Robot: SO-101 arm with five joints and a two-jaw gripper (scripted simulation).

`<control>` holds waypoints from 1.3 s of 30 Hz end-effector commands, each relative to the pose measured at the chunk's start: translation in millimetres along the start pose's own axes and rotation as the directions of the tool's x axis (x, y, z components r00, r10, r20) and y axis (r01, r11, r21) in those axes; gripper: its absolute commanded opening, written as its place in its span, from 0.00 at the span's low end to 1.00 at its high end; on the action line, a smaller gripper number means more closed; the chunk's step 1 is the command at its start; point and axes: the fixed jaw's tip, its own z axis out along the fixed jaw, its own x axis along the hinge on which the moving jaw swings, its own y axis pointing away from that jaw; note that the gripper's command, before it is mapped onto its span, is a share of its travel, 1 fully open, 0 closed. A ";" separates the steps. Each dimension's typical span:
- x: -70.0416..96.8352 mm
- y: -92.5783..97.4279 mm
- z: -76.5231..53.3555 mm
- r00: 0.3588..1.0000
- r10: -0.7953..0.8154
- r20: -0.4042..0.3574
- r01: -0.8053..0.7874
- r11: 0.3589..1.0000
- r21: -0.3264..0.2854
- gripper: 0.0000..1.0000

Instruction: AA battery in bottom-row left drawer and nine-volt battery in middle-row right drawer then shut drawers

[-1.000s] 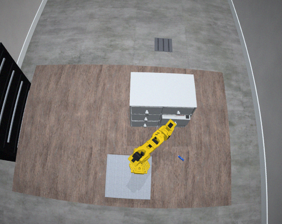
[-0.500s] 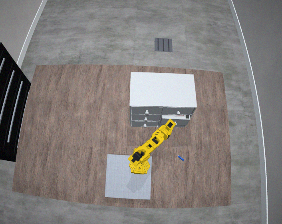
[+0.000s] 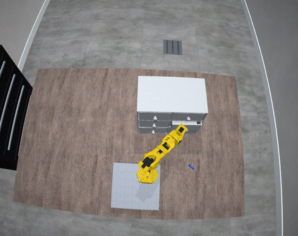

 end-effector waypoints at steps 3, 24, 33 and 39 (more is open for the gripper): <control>-3.5 2.9 5.6 1.000 -0.003 0.011 0.003 1.000 -0.010 0.00; -4.4 3.8 14.3 1.000 -0.007 0.012 0.007 1.000 -0.013 0.00; -5.8 7.4 17.9 1.000 -0.011 0.012 0.012 1.000 -0.025 0.00; -6.4 9.3 19.8 1.000 -0.014 0.012 0.014 0.999 -0.031 0.00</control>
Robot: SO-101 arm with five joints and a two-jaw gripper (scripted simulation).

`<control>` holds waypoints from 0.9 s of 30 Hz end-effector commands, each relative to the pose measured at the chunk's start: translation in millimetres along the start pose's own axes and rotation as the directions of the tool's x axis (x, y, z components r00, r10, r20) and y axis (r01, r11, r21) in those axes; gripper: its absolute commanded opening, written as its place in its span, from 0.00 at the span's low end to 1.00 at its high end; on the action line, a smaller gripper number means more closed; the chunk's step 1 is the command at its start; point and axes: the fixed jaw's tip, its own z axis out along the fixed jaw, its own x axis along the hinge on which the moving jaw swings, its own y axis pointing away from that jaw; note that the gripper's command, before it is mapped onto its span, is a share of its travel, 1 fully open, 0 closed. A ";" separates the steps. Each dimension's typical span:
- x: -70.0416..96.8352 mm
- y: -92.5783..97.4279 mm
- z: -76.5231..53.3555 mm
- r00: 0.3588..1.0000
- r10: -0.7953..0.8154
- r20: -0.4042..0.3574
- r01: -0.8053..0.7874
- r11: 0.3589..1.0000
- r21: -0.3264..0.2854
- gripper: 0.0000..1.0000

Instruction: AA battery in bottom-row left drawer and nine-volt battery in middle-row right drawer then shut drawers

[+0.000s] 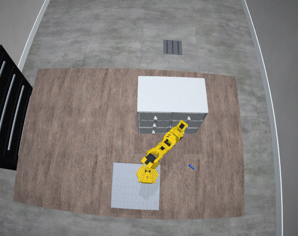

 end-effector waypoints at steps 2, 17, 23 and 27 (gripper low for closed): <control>-1.9 -2.7 4.2 1.000 -0.002 0.005 0.002 1.000 0.011 0.00; 0.0 -2.1 0.8 1.000 0.002 -0.001 -0.002 1.000 0.009 0.00; 0.0 -2.1 0.8 1.000 0.002 -0.001 -0.002 1.000 0.009 0.02; 0.0 -2.1 0.8 1.000 0.002 -0.001 -0.002 1.000 0.009 0.06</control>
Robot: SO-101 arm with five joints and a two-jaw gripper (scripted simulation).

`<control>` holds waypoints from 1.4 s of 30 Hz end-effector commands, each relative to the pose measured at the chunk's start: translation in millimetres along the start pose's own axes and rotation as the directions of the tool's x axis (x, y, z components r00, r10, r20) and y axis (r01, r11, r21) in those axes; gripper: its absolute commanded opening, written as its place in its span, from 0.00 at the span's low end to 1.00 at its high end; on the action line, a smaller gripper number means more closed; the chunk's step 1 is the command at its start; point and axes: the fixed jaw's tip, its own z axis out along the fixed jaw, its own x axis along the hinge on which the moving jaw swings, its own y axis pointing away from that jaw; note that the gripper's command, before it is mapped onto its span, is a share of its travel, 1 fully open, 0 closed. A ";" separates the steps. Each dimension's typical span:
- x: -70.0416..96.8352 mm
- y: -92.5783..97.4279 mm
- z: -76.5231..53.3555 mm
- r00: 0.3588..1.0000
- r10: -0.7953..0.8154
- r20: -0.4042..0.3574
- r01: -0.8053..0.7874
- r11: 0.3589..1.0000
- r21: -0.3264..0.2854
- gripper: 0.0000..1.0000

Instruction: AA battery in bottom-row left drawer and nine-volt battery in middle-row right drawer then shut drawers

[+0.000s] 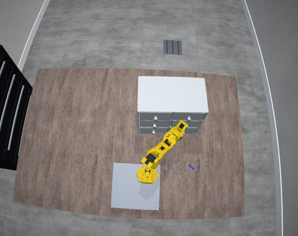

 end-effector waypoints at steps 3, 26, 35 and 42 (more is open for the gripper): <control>-0.3 -3.4 0.8 1.000 0.003 0.001 -0.003 1.000 0.014 0.08; -0.3 -3.4 0.8 1.000 0.003 0.001 -0.003 1.000 0.014 0.21; 2.6 -17.1 -12.6 1.000 0.015 0.003 -0.015 0.998 0.062 0.21; 6.9 -27.9 -23.8 1.000 0.024 0.006 -0.025 0.994 0.105 0.21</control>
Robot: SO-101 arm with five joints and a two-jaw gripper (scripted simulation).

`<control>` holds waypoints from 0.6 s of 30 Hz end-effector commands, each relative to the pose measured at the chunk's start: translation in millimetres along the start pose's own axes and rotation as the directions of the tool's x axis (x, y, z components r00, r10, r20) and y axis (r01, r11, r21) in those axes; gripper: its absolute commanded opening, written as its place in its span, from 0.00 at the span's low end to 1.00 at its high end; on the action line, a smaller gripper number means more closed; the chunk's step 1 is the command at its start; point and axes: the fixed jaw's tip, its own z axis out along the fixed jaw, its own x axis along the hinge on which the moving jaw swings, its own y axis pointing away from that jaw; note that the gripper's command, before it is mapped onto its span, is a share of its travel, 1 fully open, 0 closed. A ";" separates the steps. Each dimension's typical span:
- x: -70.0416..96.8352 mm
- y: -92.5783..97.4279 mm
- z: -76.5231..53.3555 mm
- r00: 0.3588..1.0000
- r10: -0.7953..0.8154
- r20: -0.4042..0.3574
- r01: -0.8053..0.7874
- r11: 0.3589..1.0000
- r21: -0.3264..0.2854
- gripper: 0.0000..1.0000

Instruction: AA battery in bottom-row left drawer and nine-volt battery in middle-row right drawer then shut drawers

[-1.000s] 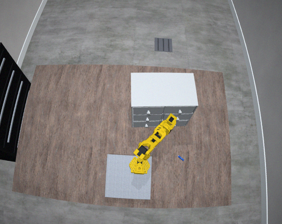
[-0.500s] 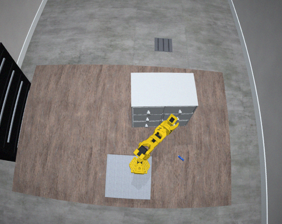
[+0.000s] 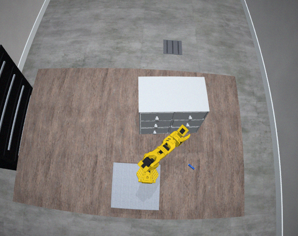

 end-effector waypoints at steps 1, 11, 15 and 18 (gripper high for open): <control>3.6 -6.8 -6.7 1.000 0.001 -0.009 -0.001 1.000 0.025 0.21; 8.7 -17.0 -16.0 1.000 0.010 -0.007 -0.010 0.998 0.065 0.21; 8.7 -17.0 -16.0 1.000 0.010 -0.007 -0.010 0.998 0.065 0.21; 8.7 -17.0 -16.0 1.000 0.010 -0.007 -0.010 0.998 0.065 0.21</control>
